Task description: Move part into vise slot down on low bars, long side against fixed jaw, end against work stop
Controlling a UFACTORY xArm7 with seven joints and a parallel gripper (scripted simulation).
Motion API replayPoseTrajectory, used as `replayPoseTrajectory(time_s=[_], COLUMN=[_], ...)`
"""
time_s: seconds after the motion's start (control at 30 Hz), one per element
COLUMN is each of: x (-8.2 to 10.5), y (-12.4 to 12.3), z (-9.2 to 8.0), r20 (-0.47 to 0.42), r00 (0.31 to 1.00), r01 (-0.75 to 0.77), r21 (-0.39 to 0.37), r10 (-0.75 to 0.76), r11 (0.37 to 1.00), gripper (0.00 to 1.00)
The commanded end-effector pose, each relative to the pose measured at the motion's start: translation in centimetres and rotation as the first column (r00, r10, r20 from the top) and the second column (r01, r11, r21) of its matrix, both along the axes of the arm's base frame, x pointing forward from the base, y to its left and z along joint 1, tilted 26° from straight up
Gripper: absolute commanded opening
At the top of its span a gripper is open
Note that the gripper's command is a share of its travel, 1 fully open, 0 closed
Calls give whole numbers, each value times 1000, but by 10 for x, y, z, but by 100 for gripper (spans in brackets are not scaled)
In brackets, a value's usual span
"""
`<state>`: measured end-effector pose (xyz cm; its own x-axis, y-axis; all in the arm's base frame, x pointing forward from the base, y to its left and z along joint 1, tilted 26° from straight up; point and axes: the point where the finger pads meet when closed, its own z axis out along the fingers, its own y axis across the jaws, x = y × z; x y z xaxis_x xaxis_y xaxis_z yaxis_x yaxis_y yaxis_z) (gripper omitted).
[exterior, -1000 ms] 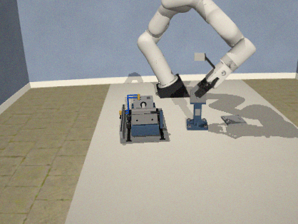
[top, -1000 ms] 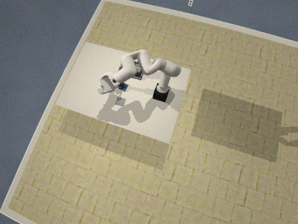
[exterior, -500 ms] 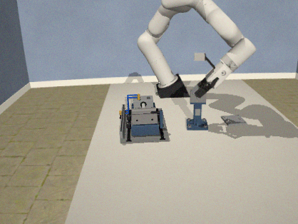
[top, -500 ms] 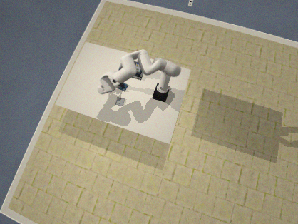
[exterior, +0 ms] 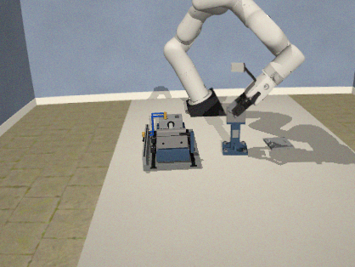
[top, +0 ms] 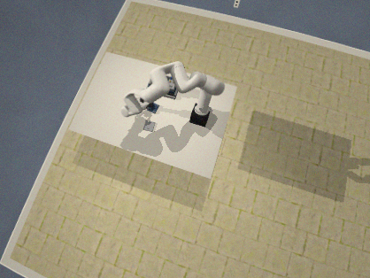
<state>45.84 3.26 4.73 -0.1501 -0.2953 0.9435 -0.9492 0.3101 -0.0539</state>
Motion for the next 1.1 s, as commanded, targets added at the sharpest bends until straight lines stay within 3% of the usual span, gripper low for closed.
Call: replayPoseTrajectory(time_s=[0.0, 1.07], x=[1, 2], y=[2, 9], z=[3, 17], r20=[4, 4], r00=[1000, 1000], r01=[-2, -2], r21=[3, 3], r10=[2, 2], r11=[1000, 1000], gripper=[0, 0])
